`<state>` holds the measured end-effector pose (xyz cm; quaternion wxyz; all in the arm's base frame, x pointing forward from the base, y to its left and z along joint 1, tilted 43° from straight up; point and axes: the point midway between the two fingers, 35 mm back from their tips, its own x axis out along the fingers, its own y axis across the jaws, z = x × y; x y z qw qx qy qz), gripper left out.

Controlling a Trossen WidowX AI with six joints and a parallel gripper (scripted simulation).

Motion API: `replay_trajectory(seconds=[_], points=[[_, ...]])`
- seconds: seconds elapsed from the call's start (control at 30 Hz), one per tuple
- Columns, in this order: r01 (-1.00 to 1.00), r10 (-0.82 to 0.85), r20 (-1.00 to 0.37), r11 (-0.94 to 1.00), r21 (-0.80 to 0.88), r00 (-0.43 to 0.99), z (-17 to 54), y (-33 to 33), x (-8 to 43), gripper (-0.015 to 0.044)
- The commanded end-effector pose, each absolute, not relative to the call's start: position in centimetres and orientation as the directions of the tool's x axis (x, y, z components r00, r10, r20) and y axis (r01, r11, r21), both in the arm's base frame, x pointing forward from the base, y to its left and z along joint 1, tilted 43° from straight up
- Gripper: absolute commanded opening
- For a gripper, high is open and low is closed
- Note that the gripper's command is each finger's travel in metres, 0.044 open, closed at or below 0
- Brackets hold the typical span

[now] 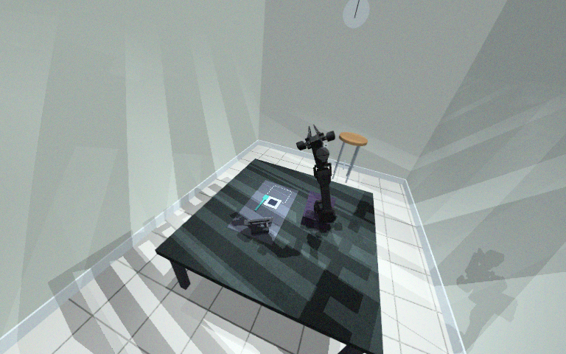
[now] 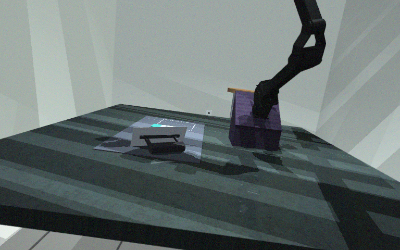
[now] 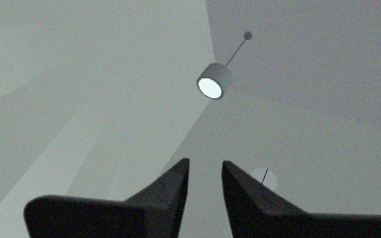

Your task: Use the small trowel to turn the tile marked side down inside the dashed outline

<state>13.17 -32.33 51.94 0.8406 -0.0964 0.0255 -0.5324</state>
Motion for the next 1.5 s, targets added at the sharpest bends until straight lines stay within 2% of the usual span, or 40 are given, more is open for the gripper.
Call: replay_trajectory(seconds=[0.0, 0.37, 0.77, 1.17, 1.47], points=[[0.829, -0.86, -0.015, 0.497, -0.256, 0.51, 49.6, -32.7, 16.0, 0.01], [0.608, -0.716, -0.184, 0.678, -0.413, 0.673, 44.2, -31.5, 22.6, 0.01], [0.248, -0.486, -0.37, 0.809, -0.533, 0.791, 37.7, -27.9, 29.3, 0.01], [-0.161, -0.21, -0.533, 0.809, -0.566, 0.82, 31.4, -22.1, 34.5, 0.01], [-0.366, -0.048, -0.613, 0.765, -0.531, 0.789, 27.7, -17.8, 36.7, 0.01]])
